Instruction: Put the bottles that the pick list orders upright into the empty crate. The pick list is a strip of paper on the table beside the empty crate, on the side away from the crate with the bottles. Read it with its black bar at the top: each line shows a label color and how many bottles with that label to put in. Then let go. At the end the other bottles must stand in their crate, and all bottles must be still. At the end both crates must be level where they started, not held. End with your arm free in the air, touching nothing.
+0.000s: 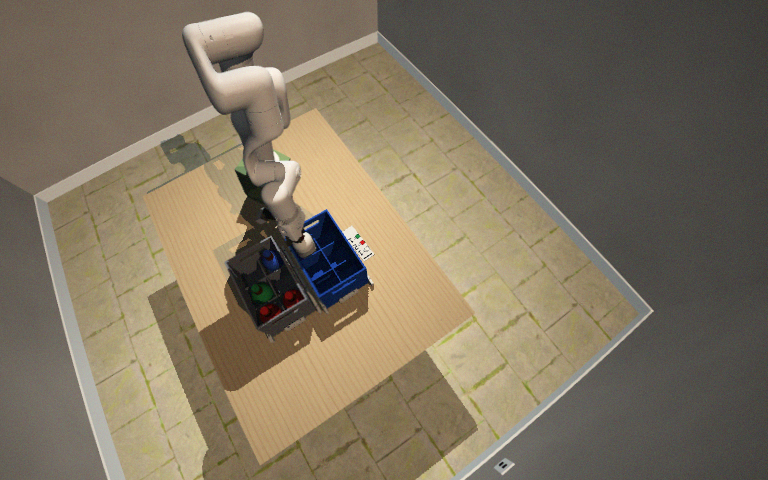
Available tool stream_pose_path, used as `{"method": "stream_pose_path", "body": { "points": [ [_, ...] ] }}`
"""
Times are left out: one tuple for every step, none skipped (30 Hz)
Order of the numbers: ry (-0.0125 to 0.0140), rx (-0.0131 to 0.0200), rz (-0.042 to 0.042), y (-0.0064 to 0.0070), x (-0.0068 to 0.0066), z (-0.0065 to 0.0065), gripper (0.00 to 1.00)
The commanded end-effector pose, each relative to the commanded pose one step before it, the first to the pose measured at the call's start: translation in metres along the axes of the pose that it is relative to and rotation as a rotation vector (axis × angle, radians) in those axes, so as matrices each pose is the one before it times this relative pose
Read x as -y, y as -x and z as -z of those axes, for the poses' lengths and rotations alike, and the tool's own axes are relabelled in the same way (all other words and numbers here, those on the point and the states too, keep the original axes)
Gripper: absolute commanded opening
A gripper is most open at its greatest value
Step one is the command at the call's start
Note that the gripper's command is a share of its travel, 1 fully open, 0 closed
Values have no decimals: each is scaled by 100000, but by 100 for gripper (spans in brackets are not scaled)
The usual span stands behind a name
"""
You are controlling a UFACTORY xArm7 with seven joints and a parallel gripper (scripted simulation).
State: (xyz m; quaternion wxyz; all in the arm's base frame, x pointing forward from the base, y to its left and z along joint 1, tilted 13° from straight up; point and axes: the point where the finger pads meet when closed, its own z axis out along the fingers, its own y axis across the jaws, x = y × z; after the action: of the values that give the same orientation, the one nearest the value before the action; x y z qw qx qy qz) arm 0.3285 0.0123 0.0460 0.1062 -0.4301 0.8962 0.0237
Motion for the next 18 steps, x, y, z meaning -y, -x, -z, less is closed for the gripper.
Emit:
{"method": "stream_pose_path", "body": {
  "points": [
    [-264,225,-3,87,117,-282,0],
    [0,-1,0,0,-2,-100,0],
    [0,-1,0,-2,-2,-100,0],
    [0,-1,0,-3,-2,-100,0],
    [0,-1,0,-2,-1,-100,0],
    [0,-1,0,0,-1,-100,0],
    [0,-1,0,2,0,-100,0],
    [0,-1,0,2,0,-100,0],
    [0,-1,0,1,0,-100,0],
    [0,-1,0,0,0,-100,0],
    [0,-1,0,-1,0,-100,0],
    [0,-1,0,-1,0,-100,0],
    [0,0,0,0,0,0,0],
    [0,0,0,0,0,0,0],
    [0,0,0,0,0,-102,0],
    [0,-1,0,1,1,-99,0],
    [0,0,0,1,1,-1,0],
    [0,0,0,0,0,-50,0]
  ]
}}
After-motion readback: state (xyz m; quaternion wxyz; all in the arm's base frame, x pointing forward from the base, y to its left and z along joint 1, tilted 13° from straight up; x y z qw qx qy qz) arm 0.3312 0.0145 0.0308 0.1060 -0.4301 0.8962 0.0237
